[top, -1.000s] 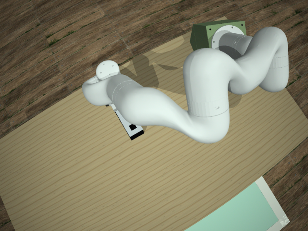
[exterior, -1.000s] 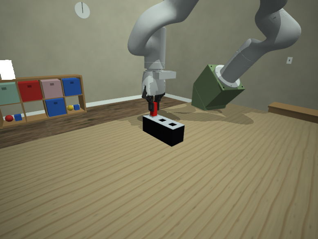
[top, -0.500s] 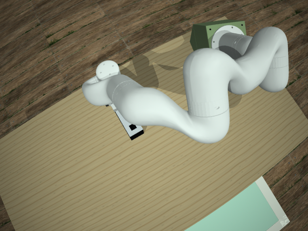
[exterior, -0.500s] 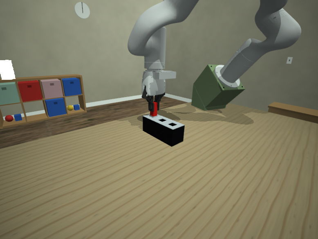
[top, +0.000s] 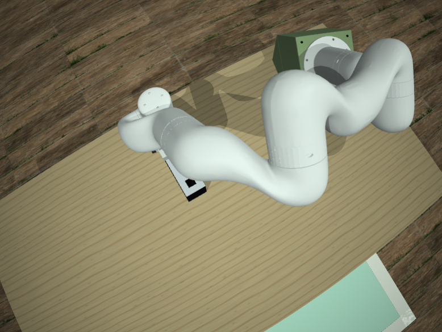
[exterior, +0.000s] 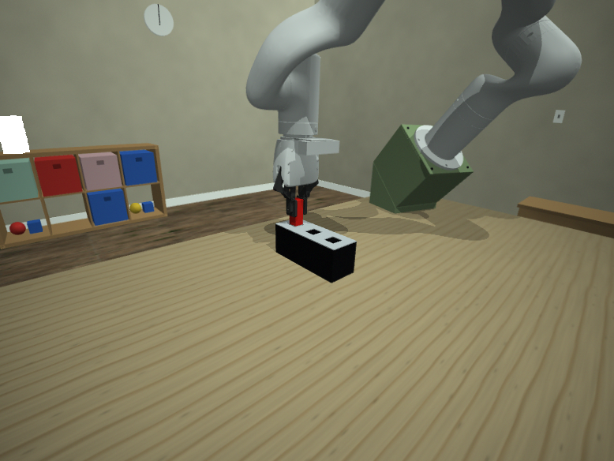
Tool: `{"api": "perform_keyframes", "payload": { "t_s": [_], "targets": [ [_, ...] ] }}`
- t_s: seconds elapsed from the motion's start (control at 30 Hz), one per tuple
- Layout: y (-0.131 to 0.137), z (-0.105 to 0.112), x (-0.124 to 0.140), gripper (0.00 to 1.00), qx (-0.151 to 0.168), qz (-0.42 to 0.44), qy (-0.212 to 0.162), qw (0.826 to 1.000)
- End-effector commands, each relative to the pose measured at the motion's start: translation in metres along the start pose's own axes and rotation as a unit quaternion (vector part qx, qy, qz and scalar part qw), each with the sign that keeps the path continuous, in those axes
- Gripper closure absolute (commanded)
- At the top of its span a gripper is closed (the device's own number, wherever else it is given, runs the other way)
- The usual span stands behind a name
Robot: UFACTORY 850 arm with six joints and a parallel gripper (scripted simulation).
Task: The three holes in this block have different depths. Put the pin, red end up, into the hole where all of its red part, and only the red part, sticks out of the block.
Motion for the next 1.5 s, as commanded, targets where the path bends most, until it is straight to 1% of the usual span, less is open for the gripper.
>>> {"api": "perform_keyframes", "payload": {
  "t_s": [0.0,0.6,0.63,1.47],
  "targets": [
    [0.0007,0.0007,0.0004,1.00,0.001,0.000,0.000,1.000],
    [0.0015,0.0007,-0.0012,1.00,0.001,0.000,0.000,1.000],
    [0.0018,-0.0033,-0.0003,1.00,0.001,0.000,0.000,1.000],
    [0.0009,-0.0032,-0.0009,1.00,0.001,0.000,0.000,1.000]
  ]
}}
Point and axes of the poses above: the point where the finger pads meet when closed, its own z axis back along the fingers, its own y axis across the jaws, x = y × z, the point moved 1 cm from there along z, back along the fingers, and after that the axes turned 14 degrees about z, right-handed, at the moved point
